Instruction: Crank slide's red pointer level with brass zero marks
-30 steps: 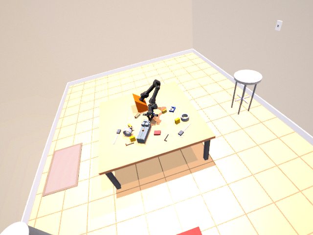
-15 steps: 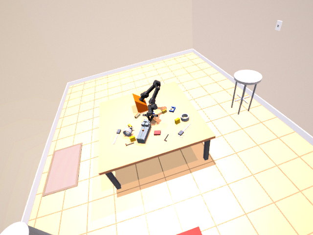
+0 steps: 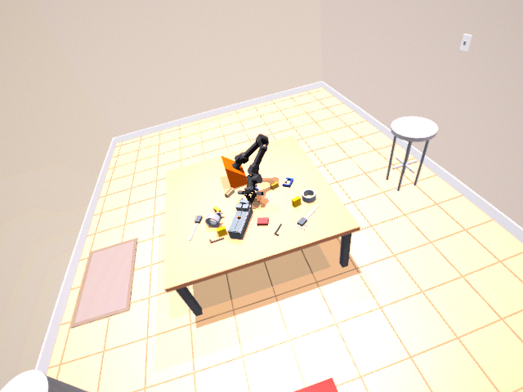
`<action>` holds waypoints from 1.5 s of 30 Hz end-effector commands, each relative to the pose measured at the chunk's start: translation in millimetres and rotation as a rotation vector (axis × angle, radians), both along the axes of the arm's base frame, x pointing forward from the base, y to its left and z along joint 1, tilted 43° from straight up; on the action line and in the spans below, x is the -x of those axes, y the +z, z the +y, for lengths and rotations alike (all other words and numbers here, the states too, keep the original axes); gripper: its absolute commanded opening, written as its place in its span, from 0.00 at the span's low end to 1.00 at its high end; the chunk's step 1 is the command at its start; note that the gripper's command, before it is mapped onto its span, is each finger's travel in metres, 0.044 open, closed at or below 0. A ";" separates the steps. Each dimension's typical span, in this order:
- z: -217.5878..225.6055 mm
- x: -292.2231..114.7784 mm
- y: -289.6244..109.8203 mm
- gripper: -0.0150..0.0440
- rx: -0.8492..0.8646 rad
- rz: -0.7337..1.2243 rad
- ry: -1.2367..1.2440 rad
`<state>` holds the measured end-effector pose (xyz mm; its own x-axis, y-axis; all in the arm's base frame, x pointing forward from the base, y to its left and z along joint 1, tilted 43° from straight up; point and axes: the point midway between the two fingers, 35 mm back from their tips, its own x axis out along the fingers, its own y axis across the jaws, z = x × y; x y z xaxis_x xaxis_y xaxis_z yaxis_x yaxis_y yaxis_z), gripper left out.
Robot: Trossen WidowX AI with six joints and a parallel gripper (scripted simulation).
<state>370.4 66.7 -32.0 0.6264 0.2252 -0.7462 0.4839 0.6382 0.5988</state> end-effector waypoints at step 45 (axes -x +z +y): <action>-4.0 8.0 -16.9 0.25 0.001 0.018 0.000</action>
<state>365.5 65.0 -42.9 0.6264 0.2322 -0.7441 0.4806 0.6365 0.6033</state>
